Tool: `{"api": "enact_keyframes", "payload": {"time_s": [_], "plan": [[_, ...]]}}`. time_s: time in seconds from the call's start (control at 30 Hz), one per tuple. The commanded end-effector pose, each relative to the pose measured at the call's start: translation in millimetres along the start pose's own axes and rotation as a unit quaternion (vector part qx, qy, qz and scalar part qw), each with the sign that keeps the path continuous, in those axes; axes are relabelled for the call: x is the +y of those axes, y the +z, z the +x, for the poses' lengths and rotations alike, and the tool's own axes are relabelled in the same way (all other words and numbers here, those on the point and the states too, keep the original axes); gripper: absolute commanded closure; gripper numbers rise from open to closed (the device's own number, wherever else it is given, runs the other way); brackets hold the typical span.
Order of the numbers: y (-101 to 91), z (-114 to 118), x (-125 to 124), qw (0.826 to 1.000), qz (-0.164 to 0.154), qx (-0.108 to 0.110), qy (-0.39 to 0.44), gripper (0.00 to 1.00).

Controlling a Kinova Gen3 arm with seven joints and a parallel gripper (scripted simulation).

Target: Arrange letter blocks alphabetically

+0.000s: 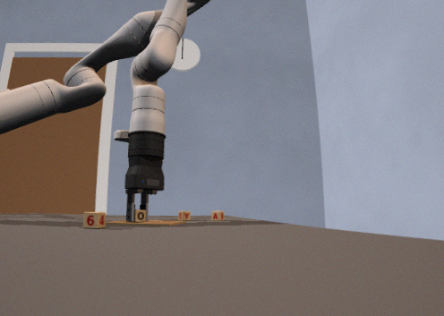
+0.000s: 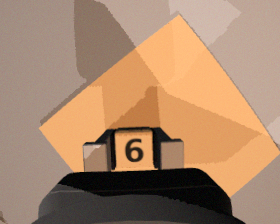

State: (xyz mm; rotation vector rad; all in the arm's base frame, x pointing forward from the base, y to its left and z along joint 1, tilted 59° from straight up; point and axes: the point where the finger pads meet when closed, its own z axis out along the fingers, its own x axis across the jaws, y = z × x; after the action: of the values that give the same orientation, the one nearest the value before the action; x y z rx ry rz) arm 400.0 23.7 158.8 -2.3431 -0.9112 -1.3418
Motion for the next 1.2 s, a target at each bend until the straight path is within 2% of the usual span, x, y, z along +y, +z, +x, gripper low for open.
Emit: {"api": "enact_keyframes", "payload": {"time_s": [0.0,1.17], "plan": [[-1.4,0,-1,1.0,0.0,0.001,0.001,0.51],[-32.4,0,2,1.0,-0.002,0.002,0.002,0.51]]}}
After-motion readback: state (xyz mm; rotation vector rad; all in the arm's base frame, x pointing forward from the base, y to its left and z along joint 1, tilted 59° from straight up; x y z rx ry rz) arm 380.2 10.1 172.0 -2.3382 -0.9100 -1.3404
